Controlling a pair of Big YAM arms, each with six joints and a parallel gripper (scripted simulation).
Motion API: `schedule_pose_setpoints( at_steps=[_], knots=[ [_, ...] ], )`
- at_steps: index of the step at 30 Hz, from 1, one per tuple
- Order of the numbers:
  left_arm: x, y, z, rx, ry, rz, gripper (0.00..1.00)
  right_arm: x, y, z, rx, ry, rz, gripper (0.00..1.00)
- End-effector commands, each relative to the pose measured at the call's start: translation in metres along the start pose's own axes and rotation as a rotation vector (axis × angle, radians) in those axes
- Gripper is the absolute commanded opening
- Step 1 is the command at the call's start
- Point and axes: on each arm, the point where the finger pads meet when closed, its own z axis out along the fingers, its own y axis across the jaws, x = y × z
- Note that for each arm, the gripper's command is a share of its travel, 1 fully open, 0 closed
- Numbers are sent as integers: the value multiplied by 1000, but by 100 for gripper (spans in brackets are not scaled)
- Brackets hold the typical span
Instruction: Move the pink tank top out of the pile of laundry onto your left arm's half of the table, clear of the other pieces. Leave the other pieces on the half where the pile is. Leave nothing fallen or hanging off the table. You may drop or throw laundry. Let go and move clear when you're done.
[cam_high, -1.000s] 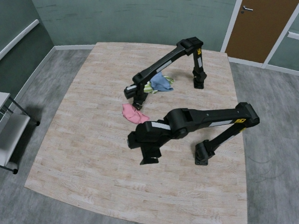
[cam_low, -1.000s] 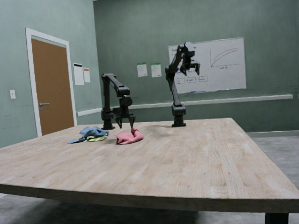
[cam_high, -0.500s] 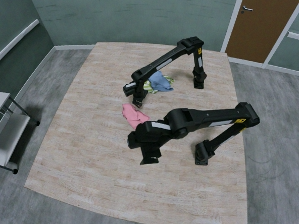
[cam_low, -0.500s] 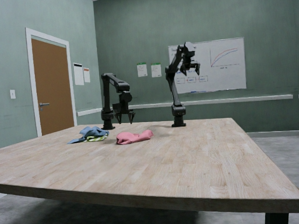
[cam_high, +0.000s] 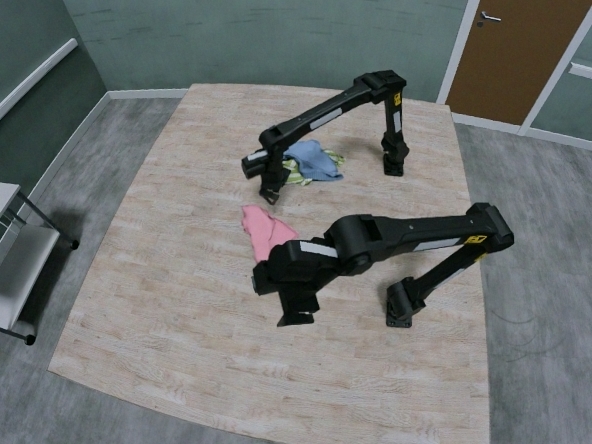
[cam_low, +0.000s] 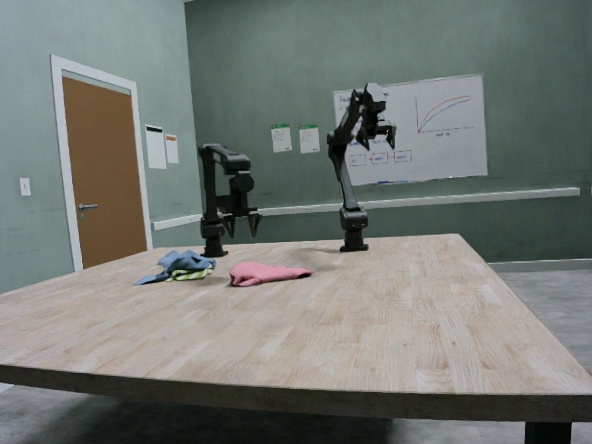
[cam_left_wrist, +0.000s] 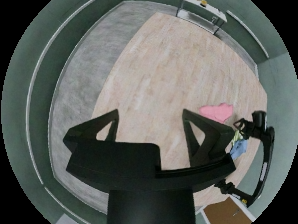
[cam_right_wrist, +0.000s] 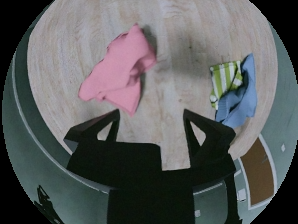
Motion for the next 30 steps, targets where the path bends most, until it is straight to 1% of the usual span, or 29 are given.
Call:
schedule_pose_setpoints(
  at_steps=[1, 2, 4, 5, 6, 8, 11, 19, 21, 22, 23, 30],
  knots=[
    [-30, -3, -27, 5, -75, 14, 92, -38, -43, -41, -61, -74, 7, 92],
    [-30, -3, -27, 5, -75, 14, 92, -43, -49, -49, -71, -85, 9, 92],
    [-30, -3, -27, 5, -75, 14, 92, -43, -49, -49, -71, -85, 9, 92],
    [-30, -3, -27, 5, -75, 14, 92, -50, -54, -59, -84, -101, 9, 92],
    [-30, -3, -27, 5, -75, 14, 92, -50, -66, -54, -74, -93, 11, 92],
    [-30, -3, -27, 5, -75, 14, 92, -58, -85, -64, -80, -109, 15, 92],
    [-30, -3, -27, 5, -75, 14, 92, -64, -100, -73, -88, -123, 5, 92],
    [-30, -3, -27, 5, -75, 14, 92, -87, -168, -111, -111, -199, 30, 92],
    [-30, -3, -27, 5, -75, 14, 92, -87, -168, -111, -111, -199, 30, 92],
    [-30, -3, -27, 5, -75, 14, 92, -96, -170, -124, -123, -223, 37, 92],
    [-30, -3, -27, 5, -75, 14, 92, -92, -183, -118, -114, -214, 41, 92],
    [-30, -3, -27, 5, -75, 14, 92, -97, -249, -149, -110, -286, 63, 92]
  ],
)
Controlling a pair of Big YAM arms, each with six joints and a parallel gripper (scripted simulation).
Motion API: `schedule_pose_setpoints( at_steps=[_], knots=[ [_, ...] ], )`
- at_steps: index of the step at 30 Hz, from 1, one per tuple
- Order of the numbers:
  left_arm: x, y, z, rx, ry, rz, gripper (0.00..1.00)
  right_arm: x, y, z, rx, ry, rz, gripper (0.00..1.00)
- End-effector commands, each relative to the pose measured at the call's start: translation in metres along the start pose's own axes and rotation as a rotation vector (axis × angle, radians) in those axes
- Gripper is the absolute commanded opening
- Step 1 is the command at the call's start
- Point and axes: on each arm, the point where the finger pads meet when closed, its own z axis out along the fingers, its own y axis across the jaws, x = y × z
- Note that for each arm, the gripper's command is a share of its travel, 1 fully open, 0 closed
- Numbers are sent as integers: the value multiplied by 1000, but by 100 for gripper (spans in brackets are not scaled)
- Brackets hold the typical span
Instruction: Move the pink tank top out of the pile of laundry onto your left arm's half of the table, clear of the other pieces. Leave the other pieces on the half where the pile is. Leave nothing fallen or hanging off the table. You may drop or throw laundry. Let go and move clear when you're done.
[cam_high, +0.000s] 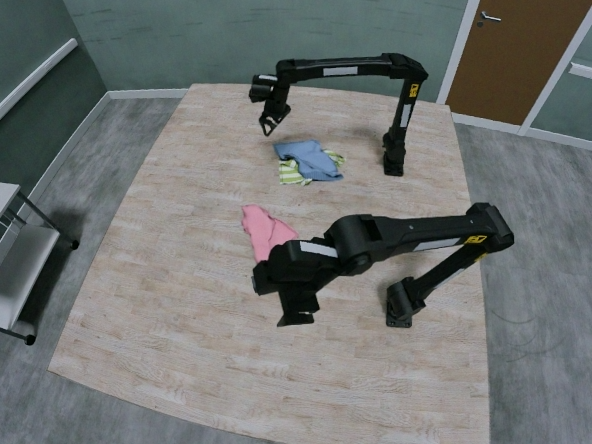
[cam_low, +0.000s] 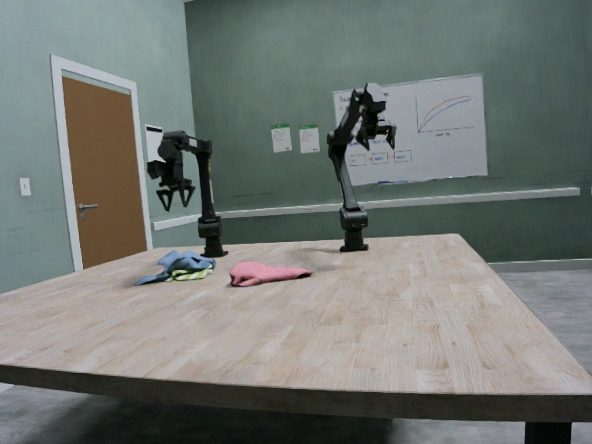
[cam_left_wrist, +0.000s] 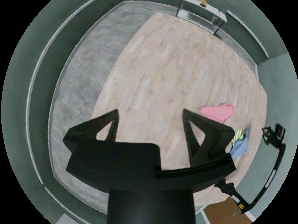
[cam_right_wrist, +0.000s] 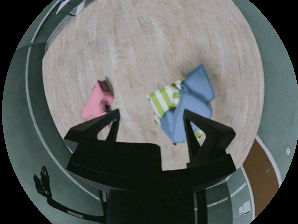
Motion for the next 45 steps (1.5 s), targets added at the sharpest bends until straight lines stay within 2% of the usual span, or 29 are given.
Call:
schedule_pose_setpoints(
  at_steps=[1, 6, 9, 23, 25, 26, 35, 42, 43, 45],
  knots=[
    [-30, -3, -27, 5, -75, 14, 92, -20, -53, -39, -19, -93, -21, 92],
    [-30, -3, -27, 5, -75, 14, 92, -27, -97, -66, -7, -152, -8, 92],
    [-30, -3, -27, 5, -75, 14, 92, -31, -95, -66, -9, -154, -8, 92],
    [-30, -3, -27, 5, -75, 14, 92, -11, -222, -144, 78, -325, 16, 92],
    [-30, -3, -27, 5, -75, 14, 92, -11, -222, -144, 78, -325, 16, 92],
    [-30, -3, -27, 5, -75, 14, 92, -15, -226, -157, 79, -353, 21, 92],
    [-30, -3, -27, 5, -75, 14, 92, 13, -279, -175, 148, -393, 51, 92],
    [-30, -3, -27, 5, -75, 14, 92, 21, -292, -186, 169, -416, 65, 92],
    [-30, -3, -27, 5, -75, 14, 92, 16, -289, -196, 166, -433, 72, 92],
    [-30, -3, -27, 5, -75, 14, 92, 22, -294, -183, 170, -409, 79, 92]
  ],
)
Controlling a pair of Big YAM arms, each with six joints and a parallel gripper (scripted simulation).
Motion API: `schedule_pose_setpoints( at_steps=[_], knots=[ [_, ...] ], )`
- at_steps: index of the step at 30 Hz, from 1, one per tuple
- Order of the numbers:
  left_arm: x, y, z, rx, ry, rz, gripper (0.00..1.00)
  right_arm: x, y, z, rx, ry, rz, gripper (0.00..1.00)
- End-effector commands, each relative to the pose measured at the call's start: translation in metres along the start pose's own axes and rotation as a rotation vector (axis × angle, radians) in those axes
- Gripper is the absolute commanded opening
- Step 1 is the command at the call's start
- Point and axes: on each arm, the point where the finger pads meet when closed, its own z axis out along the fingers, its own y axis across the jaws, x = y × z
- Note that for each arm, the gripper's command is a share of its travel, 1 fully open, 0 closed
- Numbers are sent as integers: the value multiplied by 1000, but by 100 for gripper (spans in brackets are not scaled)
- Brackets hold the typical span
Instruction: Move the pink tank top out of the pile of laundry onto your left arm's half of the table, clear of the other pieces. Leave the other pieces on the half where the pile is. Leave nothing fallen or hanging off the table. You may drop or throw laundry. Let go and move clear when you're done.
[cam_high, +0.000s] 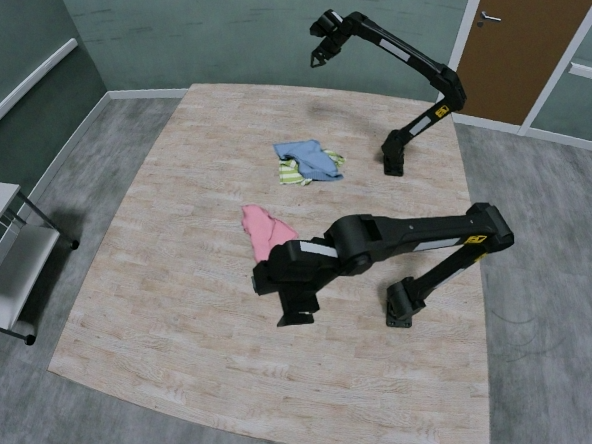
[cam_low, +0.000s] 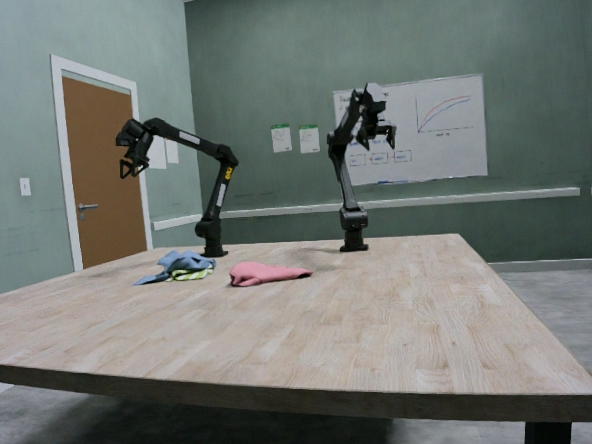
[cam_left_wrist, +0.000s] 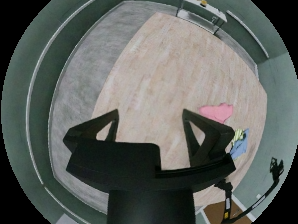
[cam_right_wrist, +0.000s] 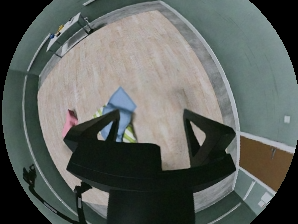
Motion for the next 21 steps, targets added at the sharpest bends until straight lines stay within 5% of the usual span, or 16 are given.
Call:
schedule_pose_setpoints(
  at_steps=[1, 5, 14, 15, 21],
  knots=[
    [-30, -3, -27, 5, -75, 14, 92, 0, -10, -4, 10, -27, -13, 92],
    [-30, -3, -27, 5, -75, 14, 92, 4, -8, 6, 14, 16, 28, 92],
    [-30, -3, -27, 5, -75, 14, 92, -13, -14, -32, 26, -73, 33, 92],
    [-28, -10, -11, 16, -53, 41, 60, -14, -11, -30, 22, -68, 19, 92],
    [-37, -28, 9, 40, -36, 98, 60, -15, -12, -21, 22, -51, 24, 92]
  ],
)
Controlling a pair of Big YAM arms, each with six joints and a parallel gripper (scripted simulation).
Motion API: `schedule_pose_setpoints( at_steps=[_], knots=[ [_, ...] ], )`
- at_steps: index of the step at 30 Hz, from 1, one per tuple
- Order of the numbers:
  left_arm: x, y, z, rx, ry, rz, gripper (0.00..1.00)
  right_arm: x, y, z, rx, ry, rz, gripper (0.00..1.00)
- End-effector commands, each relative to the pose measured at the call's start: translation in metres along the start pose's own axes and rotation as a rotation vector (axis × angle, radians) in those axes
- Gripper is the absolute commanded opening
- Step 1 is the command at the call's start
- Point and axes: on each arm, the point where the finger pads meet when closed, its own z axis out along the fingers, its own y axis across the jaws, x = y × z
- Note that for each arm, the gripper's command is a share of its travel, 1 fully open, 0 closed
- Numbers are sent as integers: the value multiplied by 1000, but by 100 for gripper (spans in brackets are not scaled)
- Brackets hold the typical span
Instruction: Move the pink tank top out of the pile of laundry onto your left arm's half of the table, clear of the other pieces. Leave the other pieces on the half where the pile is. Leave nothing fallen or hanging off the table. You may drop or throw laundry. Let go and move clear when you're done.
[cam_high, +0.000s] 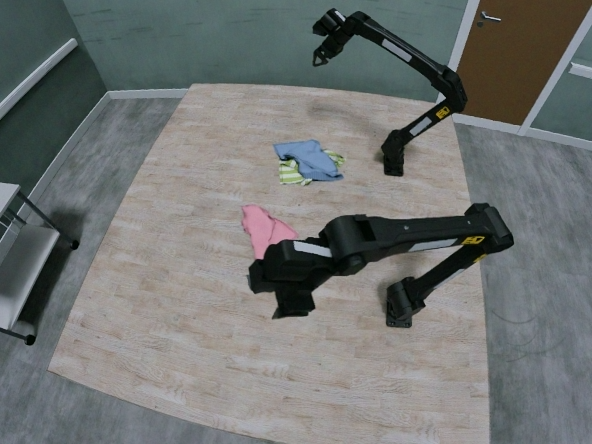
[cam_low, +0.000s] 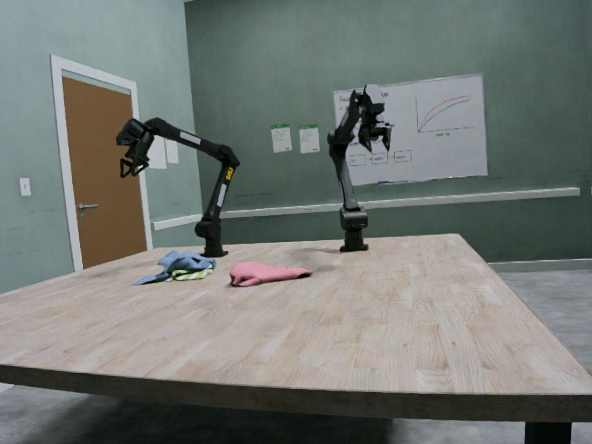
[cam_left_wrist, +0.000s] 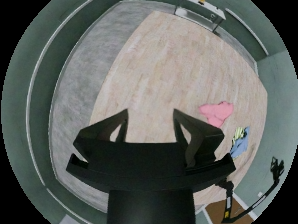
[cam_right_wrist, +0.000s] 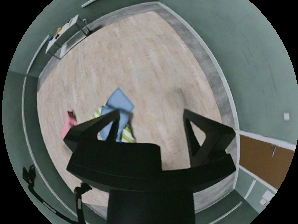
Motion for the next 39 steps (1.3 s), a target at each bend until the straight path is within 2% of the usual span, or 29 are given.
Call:
schedule_pose_setpoints(
  at_steps=[1, 8, 10, 11, 16, 25, 27, 28, 34, 39],
  knots=[
    [-34, -24, 7, 33, -37, 88, 60, -18, -3, -15, 6, -40, 14, 92],
    [-3, -61, 78, 77, 117, 199, 60, -18, -3, -15, 6, -40, 14, 92],
    [-3, -61, 78, 77, 117, 199, 60, -18, -3, -15, 6, -40, 14, 92],
    [-21, -65, 68, 80, 80, 198, 60, -18, -3, -15, 6, -40, 14, 92],
    [-30, -103, 92, 116, 100, 293, 60, -18, -3, -15, 6, -40, 14, 92],
    [8, -173, 162, 177, 239, 474, 60, -18, -3, -15, 6, -40, 14, 92],
    [8, -173, 162, 177, 239, 474, 60, -18, -3, -15, 6, -40, 14, 92],
    [28, -170, 171, 174, 296, 474, 60, -18, -3, -15, 6, -40, 14, 92],
    [76, -212, 219, 205, 394, 603, 60, -18, -3, -15, 6, -40, 14, 92],
    [73, -261, 233, 246, 381, 696, 60, -18, -3, -15, 6, -40, 14, 92]
  ],
)
